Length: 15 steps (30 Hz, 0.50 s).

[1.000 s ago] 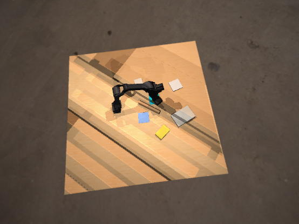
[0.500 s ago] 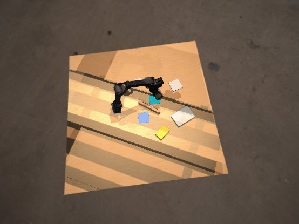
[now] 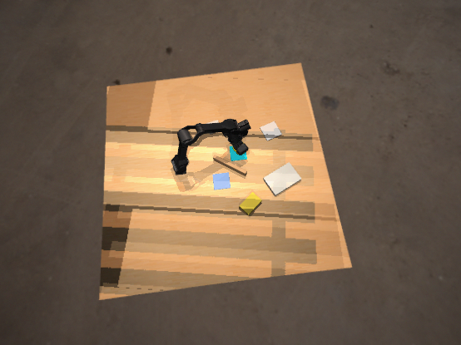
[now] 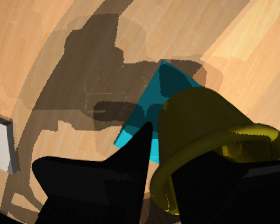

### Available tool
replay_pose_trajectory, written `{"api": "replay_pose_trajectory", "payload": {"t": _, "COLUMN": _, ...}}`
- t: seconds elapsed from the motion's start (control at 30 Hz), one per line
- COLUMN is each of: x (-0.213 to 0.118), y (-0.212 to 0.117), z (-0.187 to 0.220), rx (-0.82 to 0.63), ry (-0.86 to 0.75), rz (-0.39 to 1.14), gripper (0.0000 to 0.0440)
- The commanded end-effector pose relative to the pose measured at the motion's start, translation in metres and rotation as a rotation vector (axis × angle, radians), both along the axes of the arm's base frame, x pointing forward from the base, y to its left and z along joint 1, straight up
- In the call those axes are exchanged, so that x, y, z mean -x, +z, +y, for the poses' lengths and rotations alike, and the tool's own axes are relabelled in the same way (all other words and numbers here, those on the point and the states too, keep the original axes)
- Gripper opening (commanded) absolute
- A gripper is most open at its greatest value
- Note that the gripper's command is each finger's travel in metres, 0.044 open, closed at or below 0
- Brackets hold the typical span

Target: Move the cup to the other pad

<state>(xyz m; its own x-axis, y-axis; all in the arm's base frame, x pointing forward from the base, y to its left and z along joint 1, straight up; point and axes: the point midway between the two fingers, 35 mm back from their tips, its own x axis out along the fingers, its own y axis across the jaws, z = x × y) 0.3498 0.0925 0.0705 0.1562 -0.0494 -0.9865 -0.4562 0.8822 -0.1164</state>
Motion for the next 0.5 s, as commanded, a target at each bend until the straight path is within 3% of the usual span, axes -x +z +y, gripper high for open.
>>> {"api": "replay_pose_trajectory", "payload": {"t": 0.0, "x": 0.005, "y": -0.011, "z": -0.001, "rx": 0.011, "ry": -0.018, "rz": 0.017, "gripper": 0.0053}}
{"api": "replay_pose_trajectory", "payload": {"t": 0.3, "x": -0.002, "y": -0.01, "z": -0.004, "rx": -0.014, "ry": -0.057, "rz": -0.015, "gripper": 0.0146}}
{"api": "replay_pose_trajectory", "payload": {"t": 0.47, "x": -0.007, "y": 0.003, "z": -0.002, "rx": -0.048, "ry": -0.061, "rz": -0.057, "gripper": 0.0142}}
